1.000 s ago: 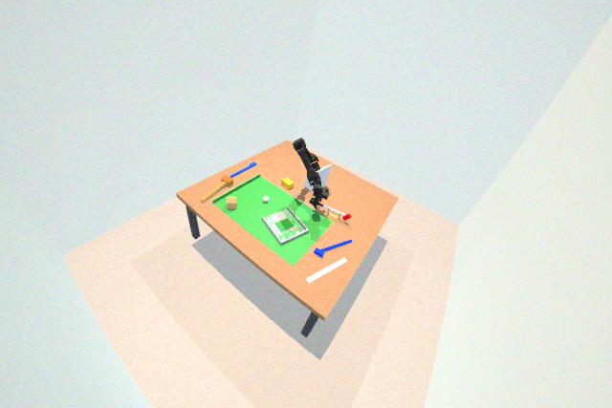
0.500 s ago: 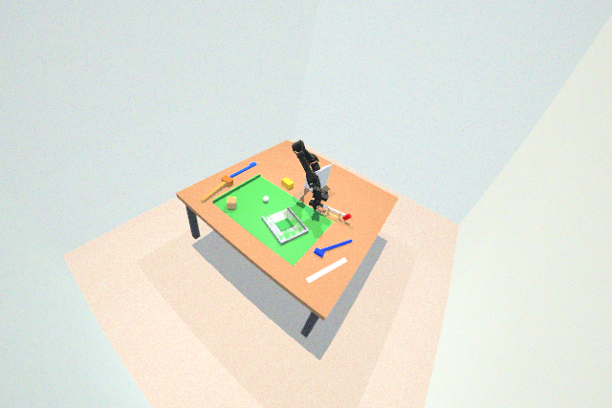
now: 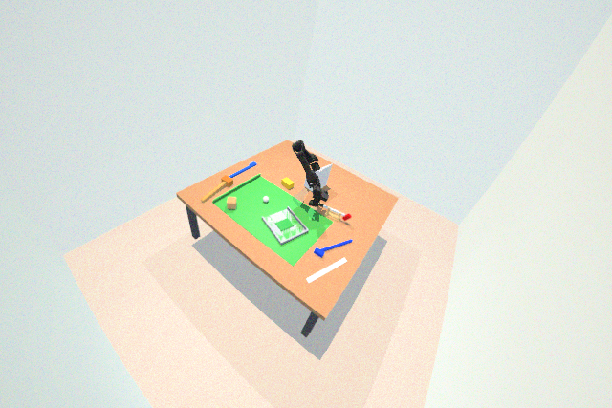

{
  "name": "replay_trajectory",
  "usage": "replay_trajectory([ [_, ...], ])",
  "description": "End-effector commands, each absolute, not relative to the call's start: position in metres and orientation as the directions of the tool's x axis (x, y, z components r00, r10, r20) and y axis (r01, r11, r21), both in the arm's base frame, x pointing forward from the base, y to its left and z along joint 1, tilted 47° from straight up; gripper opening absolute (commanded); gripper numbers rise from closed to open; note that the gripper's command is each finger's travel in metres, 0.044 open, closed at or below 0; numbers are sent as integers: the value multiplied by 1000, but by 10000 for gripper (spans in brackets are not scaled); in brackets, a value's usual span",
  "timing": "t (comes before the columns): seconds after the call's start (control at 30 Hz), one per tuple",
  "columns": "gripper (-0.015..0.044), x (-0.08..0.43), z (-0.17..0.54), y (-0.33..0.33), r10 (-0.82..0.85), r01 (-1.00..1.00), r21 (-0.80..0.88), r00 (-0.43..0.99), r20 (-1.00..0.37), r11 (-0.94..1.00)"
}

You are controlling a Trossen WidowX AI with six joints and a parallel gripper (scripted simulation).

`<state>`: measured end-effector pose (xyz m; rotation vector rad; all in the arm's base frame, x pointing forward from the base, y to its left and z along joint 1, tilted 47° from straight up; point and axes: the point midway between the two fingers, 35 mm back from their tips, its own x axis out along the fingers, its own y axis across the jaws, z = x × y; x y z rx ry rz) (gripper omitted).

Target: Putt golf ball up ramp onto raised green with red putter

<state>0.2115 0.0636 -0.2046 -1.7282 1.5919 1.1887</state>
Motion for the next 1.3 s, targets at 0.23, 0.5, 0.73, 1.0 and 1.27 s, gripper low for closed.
replay_trajectory([
  [0.23,0,213,-200,70,-522,-963,191,-66,-850,-189],
  [0.5,0,215,-158,117,-518,-963,191,-67,-853,-190],
  [0.73,0,211,-135,138,-519,-963,193,-69,-852,-190],
  [1.0,0,233,-106,120,-543,-998,51,-66,-837,43],
  [1.27,0,252,-60,98,-567,-935,-136,-80,-820,328],
])
